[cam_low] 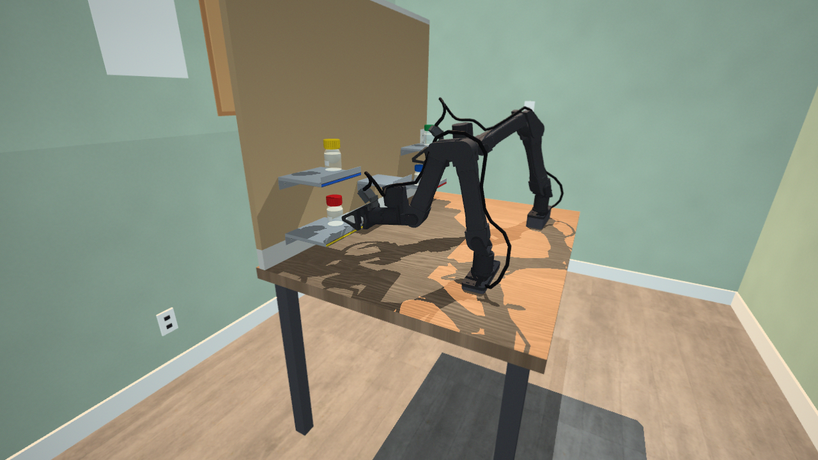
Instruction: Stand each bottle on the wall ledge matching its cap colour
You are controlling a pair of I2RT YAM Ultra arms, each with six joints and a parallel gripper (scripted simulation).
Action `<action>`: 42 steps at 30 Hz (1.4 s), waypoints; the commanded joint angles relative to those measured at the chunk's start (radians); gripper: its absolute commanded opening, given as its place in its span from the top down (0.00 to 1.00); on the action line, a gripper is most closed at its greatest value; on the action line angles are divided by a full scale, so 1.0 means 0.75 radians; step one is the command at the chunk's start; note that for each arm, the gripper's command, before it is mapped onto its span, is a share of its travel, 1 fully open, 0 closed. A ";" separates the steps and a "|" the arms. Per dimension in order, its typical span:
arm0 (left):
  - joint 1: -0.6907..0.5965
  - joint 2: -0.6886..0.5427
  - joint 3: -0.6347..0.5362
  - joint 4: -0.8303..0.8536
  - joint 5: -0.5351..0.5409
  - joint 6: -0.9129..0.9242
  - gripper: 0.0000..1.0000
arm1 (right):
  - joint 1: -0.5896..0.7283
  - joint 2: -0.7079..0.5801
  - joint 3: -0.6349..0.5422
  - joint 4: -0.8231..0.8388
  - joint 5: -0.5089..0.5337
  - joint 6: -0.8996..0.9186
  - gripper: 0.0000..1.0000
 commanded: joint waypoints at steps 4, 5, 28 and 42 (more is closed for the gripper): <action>-0.017 0.002 0.050 0.036 -0.008 -0.006 0.19 | 0.003 0.030 0.075 -0.047 -0.005 0.008 0.00; -0.017 0.002 0.050 0.036 -0.008 -0.006 0.19 | 0.003 0.030 0.075 -0.047 -0.005 0.008 0.00; -0.034 0.033 0.170 -0.088 -0.027 -0.009 0.19 | 0.002 0.018 0.061 -0.049 -0.005 0.002 0.00; -0.040 0.110 0.269 -0.110 -0.032 -0.009 0.19 | 0.002 0.018 0.061 -0.049 -0.005 0.002 0.00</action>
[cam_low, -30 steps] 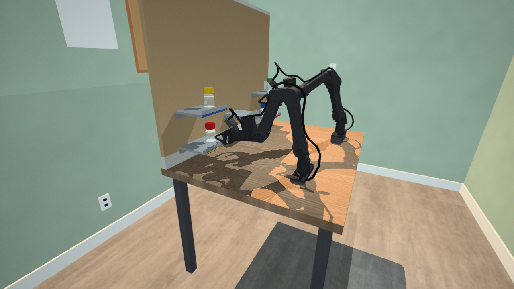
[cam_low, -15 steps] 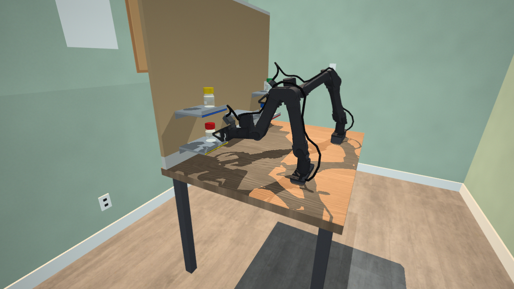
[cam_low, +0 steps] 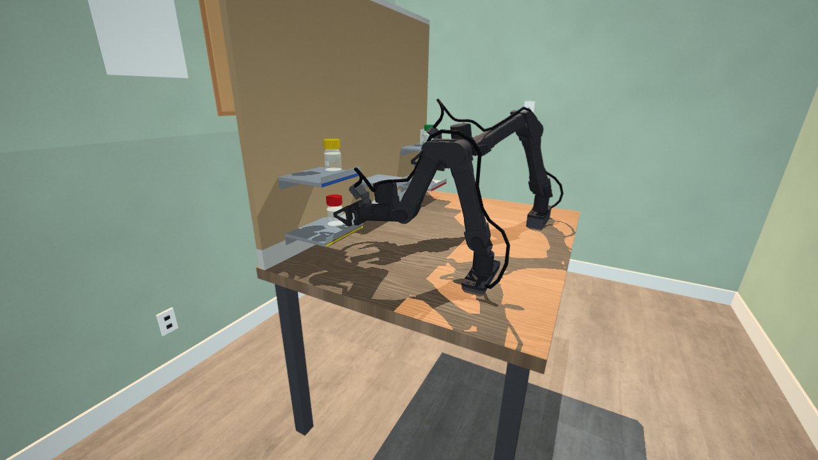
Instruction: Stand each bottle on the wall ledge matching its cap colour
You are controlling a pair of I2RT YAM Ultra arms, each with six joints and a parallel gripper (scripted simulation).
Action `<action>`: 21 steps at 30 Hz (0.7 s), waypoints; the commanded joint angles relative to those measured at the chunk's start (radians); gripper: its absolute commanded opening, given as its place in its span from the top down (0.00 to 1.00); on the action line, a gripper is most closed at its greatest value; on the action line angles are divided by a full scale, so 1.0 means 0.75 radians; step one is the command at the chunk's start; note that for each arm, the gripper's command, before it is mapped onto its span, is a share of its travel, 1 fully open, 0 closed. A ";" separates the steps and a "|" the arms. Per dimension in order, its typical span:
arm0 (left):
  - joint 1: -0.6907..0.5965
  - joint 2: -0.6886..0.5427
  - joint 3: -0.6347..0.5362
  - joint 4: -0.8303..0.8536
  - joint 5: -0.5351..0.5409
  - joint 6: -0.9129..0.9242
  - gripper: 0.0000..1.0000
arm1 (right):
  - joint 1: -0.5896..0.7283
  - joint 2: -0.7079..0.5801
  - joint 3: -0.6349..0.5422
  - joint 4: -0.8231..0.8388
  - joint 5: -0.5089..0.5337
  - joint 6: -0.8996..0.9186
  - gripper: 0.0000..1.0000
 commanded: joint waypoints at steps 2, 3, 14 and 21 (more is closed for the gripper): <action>-0.019 0.025 0.083 -0.015 -0.011 -0.007 0.19 | 0.000 -0.011 0.027 -0.013 0.001 0.002 0.00; -0.019 0.031 0.091 -0.017 -0.011 -0.007 0.19 | 0.000 -0.011 0.027 -0.013 0.001 0.002 0.00; -0.021 0.061 0.149 -0.015 -0.011 -0.007 0.19 | 0.000 -0.011 0.027 -0.013 0.001 0.002 0.00; -0.013 0.063 0.136 -0.015 -0.006 -0.003 0.28 | 0.000 -0.011 0.027 -0.013 0.001 0.002 0.00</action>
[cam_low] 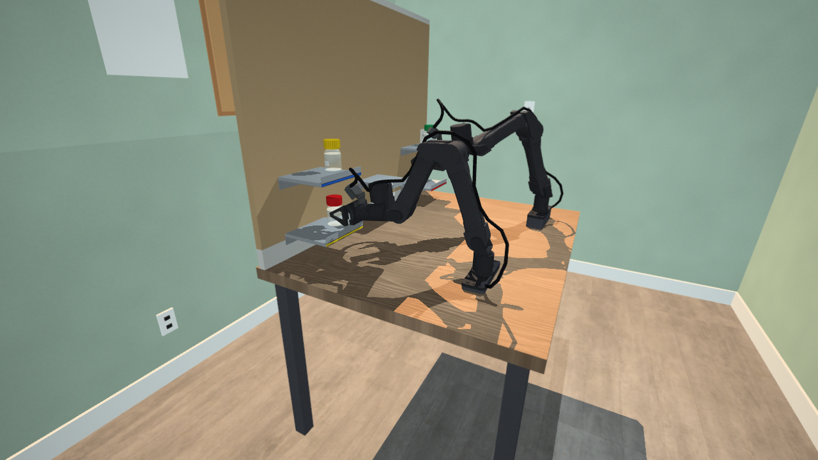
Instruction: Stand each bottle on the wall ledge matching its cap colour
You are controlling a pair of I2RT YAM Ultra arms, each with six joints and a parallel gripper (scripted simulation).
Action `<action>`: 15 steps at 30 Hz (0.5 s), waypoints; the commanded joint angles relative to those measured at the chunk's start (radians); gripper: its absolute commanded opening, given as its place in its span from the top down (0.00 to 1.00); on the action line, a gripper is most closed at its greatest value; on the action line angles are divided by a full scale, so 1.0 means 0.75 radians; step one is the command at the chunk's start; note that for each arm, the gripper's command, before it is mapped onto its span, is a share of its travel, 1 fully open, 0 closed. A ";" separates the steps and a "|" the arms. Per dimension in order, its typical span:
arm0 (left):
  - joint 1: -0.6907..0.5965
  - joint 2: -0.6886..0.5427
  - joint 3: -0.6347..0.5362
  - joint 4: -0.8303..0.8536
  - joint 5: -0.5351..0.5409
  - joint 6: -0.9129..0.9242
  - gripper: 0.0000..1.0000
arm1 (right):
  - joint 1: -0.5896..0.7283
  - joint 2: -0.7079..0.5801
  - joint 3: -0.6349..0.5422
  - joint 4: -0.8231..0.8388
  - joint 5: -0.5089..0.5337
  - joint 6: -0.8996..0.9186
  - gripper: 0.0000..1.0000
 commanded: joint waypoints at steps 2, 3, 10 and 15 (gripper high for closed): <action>-0.009 -0.012 0.039 0.009 -0.002 -0.002 0.28 | 0.000 -0.011 0.027 -0.013 0.001 0.002 0.00; -0.009 -0.012 0.039 0.009 -0.002 -0.002 0.32 | 0.000 -0.011 0.027 -0.013 0.001 0.002 0.00; -0.007 -0.028 0.033 0.028 0.001 -0.006 0.36 | 0.000 -0.011 0.027 -0.013 0.001 0.002 0.00; -0.005 -0.031 0.028 0.031 0.003 -0.005 0.43 | 0.000 -0.011 0.027 -0.013 0.001 0.002 0.00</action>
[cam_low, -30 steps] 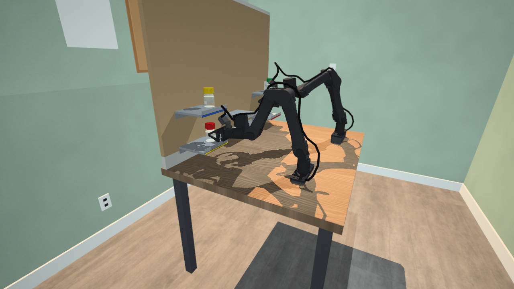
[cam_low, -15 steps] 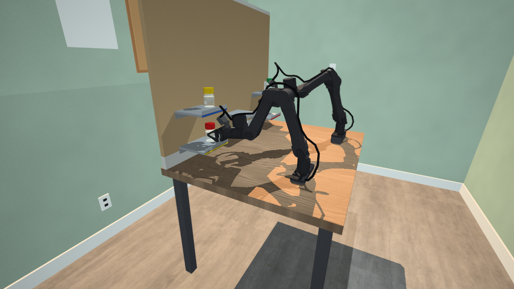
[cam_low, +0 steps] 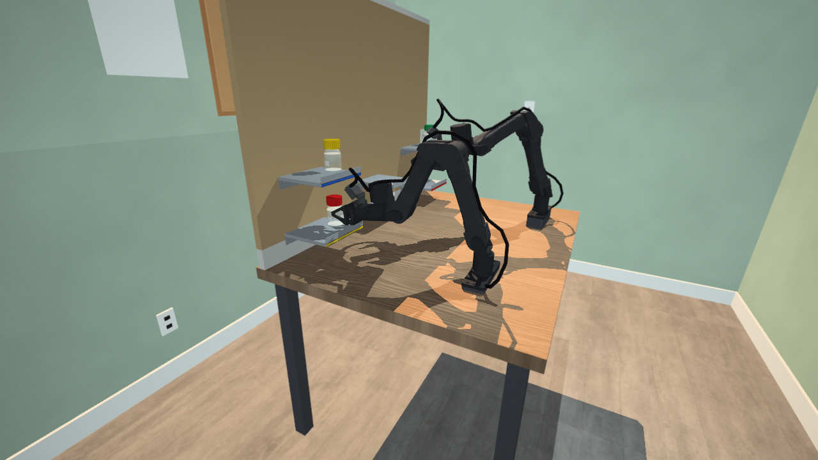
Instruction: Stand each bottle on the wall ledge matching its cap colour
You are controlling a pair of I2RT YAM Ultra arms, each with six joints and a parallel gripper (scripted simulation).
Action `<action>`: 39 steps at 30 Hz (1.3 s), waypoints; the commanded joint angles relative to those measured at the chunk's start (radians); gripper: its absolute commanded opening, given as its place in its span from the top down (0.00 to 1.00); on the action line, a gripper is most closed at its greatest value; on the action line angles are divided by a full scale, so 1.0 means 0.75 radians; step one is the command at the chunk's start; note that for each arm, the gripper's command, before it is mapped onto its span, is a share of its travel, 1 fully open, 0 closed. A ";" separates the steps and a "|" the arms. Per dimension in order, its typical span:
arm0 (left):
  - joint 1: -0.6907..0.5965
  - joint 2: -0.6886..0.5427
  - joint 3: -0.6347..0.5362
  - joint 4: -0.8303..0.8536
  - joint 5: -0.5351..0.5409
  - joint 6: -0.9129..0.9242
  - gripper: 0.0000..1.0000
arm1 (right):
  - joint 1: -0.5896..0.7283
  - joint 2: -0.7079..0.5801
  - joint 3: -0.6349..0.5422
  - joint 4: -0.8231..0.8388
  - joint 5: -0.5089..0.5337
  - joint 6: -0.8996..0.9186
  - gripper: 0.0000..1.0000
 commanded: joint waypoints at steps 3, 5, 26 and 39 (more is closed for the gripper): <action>-0.002 -0.034 0.022 0.033 0.004 -0.004 0.47 | 0.000 -0.011 0.027 -0.013 0.001 0.002 0.00; -0.002 -0.034 0.022 0.033 0.004 -0.004 0.50 | 0.000 -0.011 0.027 -0.013 0.001 0.002 0.00; 0.013 -0.045 -0.021 0.009 0.001 -0.003 0.51 | 0.000 -0.011 0.027 -0.013 0.001 0.002 0.00; 0.025 -0.086 -0.135 -0.075 -0.031 -0.002 0.51 | 0.000 -0.011 0.027 -0.013 0.001 0.002 0.00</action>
